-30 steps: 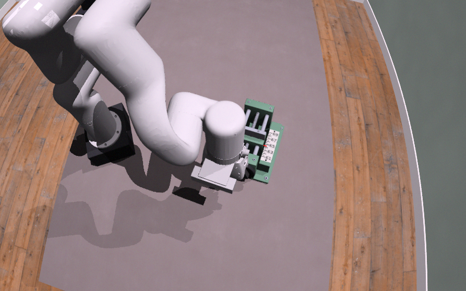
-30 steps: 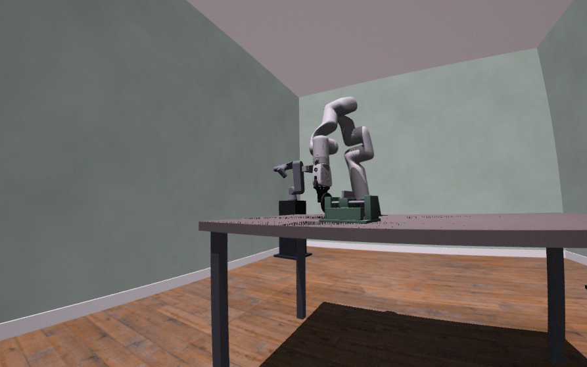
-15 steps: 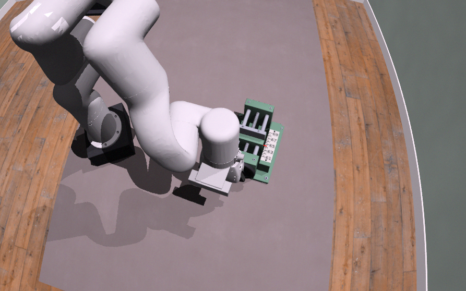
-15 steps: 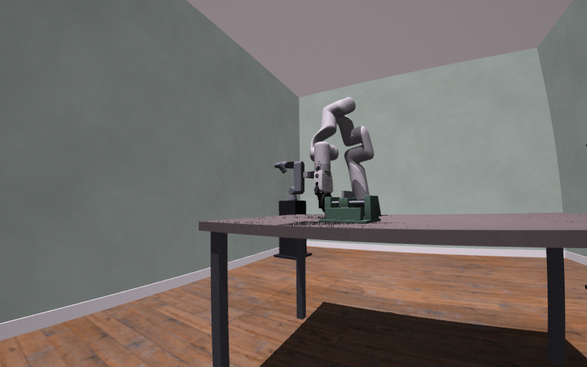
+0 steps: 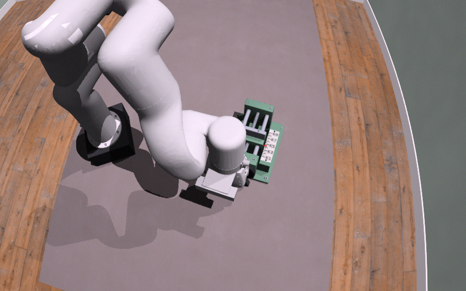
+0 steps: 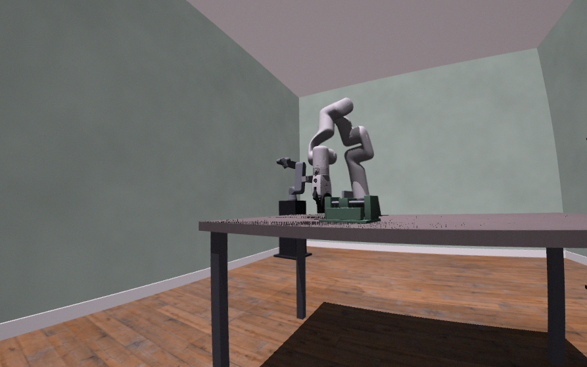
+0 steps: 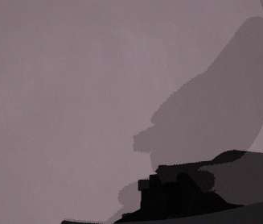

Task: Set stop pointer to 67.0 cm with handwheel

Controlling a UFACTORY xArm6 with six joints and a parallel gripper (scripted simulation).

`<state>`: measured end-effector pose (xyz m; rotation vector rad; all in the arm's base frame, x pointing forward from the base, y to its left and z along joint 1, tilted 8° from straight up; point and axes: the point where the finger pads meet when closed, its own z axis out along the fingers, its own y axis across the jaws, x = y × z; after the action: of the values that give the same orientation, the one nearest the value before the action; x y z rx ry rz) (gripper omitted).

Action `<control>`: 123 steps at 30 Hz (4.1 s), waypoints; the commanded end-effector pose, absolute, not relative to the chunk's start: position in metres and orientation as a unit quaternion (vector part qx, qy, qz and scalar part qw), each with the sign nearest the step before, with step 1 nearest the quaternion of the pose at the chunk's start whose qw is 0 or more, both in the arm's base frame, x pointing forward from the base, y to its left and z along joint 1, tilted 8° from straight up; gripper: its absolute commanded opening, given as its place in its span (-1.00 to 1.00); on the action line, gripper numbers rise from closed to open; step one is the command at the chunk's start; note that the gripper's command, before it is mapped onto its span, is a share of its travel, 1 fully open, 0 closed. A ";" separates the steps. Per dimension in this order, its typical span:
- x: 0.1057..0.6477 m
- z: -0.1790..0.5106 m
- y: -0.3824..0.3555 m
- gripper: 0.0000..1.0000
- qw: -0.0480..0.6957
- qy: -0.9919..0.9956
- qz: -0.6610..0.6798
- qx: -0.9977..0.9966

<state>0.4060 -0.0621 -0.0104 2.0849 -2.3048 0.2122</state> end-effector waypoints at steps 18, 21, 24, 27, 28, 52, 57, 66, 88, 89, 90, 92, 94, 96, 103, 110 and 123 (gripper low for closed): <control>0.447 -0.004 -0.066 -0.88 0.013 -0.740 0.069 0.669; 0.449 -0.001 -0.066 -0.88 0.013 -0.740 0.069 0.669; 0.453 0.006 -0.065 -0.88 0.013 -0.740 0.069 0.669; 0.456 0.015 -0.065 -0.88 0.013 -0.740 0.069 0.669; 0.456 0.018 -0.064 -0.88 0.013 -0.740 0.069 0.669; 0.423 0.051 -0.057 -0.88 0.013 -0.740 0.069 0.669; 0.416 0.050 -0.056 -0.88 0.013 -0.740 0.069 0.669; 0.397 0.037 -0.056 -0.88 0.013 -0.740 0.069 0.669; 0.397 -0.002 -0.060 -0.88 0.013 -0.740 0.069 0.669; 0.397 -0.002 -0.060 -0.88 0.013 -0.740 0.069 0.669; 0.398 -0.004 -0.061 -0.88 0.013 -0.740 0.069 0.669; 0.401 -0.006 -0.061 -0.88 0.013 -0.740 0.069 0.669; 0.404 -0.009 -0.062 -0.88 0.013 -0.740 0.069 0.669; 0.408 -0.011 -0.062 -0.88 0.013 -0.740 0.069 0.669; 0.423 -0.015 -0.064 -0.88 0.013 -0.740 0.069 0.669; 0.434 -0.013 -0.065 -0.88 0.013 -0.740 0.069 0.669; 0.454 0.008 -0.065 -0.88 0.013 -0.740 0.069 0.669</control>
<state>0.4533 -0.0653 0.0060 2.0845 -2.3051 0.2126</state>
